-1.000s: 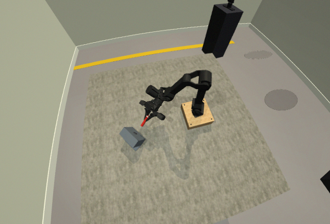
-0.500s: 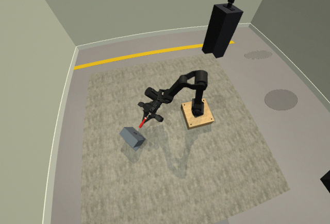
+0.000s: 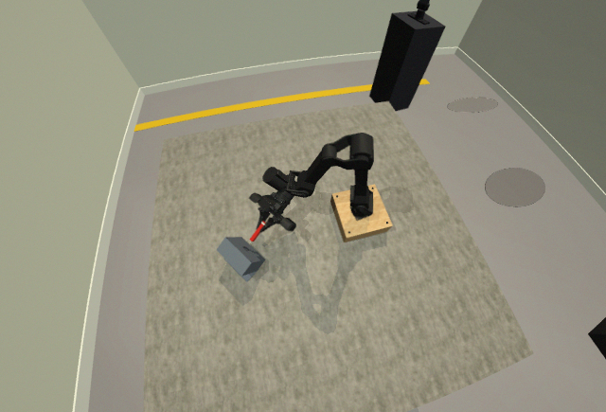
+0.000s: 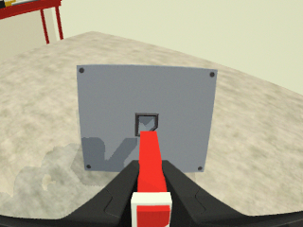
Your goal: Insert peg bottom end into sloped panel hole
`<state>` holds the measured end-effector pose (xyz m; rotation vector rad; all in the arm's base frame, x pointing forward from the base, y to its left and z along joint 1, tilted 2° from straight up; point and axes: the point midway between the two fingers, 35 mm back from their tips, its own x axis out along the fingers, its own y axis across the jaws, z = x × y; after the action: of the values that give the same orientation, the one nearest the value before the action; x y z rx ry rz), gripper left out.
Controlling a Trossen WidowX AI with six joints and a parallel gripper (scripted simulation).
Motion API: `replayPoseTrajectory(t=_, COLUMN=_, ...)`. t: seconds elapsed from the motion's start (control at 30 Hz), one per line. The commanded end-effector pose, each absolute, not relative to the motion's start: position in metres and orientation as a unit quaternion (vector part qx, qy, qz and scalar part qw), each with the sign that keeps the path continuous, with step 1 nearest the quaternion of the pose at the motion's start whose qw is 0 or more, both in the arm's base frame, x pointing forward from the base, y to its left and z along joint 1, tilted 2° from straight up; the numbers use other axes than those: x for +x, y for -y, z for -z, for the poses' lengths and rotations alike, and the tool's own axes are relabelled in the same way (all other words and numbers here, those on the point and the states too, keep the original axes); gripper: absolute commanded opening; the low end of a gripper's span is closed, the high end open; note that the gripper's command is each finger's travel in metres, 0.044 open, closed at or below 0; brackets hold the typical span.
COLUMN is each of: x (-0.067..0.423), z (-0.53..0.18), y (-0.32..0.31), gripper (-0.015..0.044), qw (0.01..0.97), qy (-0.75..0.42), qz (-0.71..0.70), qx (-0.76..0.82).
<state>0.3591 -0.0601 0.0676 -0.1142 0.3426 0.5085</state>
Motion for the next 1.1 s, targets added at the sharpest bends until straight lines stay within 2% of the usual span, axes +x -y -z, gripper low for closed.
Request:
replayPoseTrajectory(t=0.0, x=0.362, z=-0.065, y=0.058, gripper=0.0000, qw=0.952, qy=-0.167, qz=-0.249, qx=-0.052)
replayPoseTrajectory(t=1.07, x=0.378, z=-0.055, y=0.046, gripper=0.0000, qw=0.953, qy=-0.167, qz=-0.250, qx=-0.050)
